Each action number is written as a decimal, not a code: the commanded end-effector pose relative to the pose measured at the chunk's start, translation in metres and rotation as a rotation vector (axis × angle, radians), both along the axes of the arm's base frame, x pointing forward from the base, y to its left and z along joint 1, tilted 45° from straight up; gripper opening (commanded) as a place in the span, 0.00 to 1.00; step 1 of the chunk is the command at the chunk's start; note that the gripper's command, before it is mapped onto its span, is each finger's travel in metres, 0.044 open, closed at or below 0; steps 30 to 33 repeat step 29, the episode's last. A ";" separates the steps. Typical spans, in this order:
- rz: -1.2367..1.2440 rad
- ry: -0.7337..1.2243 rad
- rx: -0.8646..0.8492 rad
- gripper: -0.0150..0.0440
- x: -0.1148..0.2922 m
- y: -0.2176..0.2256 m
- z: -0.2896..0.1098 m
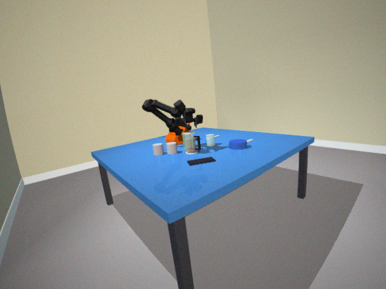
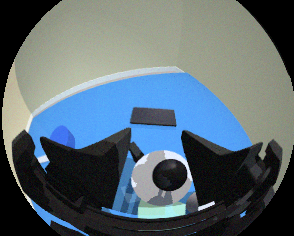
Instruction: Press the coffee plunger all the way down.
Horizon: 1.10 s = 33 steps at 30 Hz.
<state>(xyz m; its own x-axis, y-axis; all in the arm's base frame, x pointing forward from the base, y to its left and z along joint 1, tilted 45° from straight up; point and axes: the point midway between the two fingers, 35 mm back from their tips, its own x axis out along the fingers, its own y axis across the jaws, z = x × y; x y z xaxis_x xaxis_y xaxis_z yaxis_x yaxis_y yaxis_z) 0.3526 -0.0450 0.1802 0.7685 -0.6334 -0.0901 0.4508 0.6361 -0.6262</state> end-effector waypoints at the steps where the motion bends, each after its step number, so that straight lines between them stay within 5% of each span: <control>1: 0.006 0.000 0.003 0.81 0.000 0.001 -0.001; 6: 0.006 0.000 0.003 1.00 0.000 0.001 -0.001; 18: 0.001 0.017 0.002 1.00 -0.033 0.058 0.052; 33: 0.001 0.017 0.001 1.00 -0.034 0.059 0.052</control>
